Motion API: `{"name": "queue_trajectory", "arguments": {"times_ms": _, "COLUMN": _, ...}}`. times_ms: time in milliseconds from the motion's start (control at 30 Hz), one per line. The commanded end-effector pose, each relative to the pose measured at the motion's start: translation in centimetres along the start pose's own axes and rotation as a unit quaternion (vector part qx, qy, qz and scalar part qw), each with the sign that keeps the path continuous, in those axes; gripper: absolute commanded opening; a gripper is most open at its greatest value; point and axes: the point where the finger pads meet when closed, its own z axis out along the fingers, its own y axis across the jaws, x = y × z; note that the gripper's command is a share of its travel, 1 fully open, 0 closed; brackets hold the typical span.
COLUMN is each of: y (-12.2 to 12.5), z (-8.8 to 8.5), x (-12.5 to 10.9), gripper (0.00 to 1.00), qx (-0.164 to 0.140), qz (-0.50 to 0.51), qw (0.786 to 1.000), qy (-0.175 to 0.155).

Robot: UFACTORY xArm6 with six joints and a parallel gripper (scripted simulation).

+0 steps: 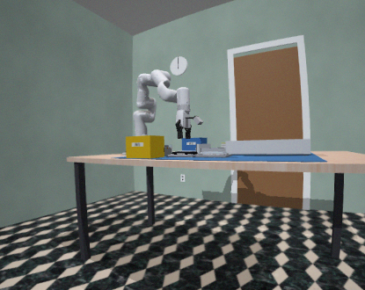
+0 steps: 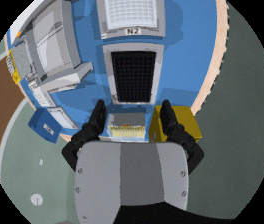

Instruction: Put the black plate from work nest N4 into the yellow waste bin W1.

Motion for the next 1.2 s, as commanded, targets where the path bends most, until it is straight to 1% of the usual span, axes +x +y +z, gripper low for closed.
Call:
{"name": "queue_trajectory", "arguments": {"times_ms": 0, "y": 0.1, "z": 0.4, "x": 0.2, "gripper": 1.00, "qx": -0.001, "qz": 0.000, "qw": 1.000, "qy": 0.003}}
{"name": "queue_trajectory", "arguments": {"times_ms": 433, "y": 0.1, "z": 2.5, "x": 0.2, "gripper": 1.00, "qx": -0.001, "qz": 0.000, "qw": 1.000, "qy": 0.003}}
{"name": "queue_trajectory", "arguments": {"times_ms": 500, "y": 0.1, "z": 2.5, "x": 0.2, "gripper": 1.00, "qx": -0.001, "qz": 0.000, "qw": 1.000, "qy": 0.003}}
{"name": "queue_trajectory", "arguments": {"times_ms": 1000, "y": 0.1, "z": 5.0, "x": 0.2, "gripper": 1.00, "qx": -0.001, "qz": 0.000, "qw": 1.000, "qy": 0.003}}
{"name": "queue_trajectory", "arguments": {"times_ms": 1067, "y": 0.1, "z": 5.0, "x": 0.2, "gripper": 1.00, "qx": -0.001, "qz": 0.000, "qw": 1.000, "qy": 0.003}}
{"name": "queue_trajectory", "arguments": {"times_ms": 1167, "y": 0.1, "z": 5.5, "x": 0.2, "gripper": 1.00, "qx": -0.001, "qz": 0.000, "qw": 1.000, "qy": 0.003}}
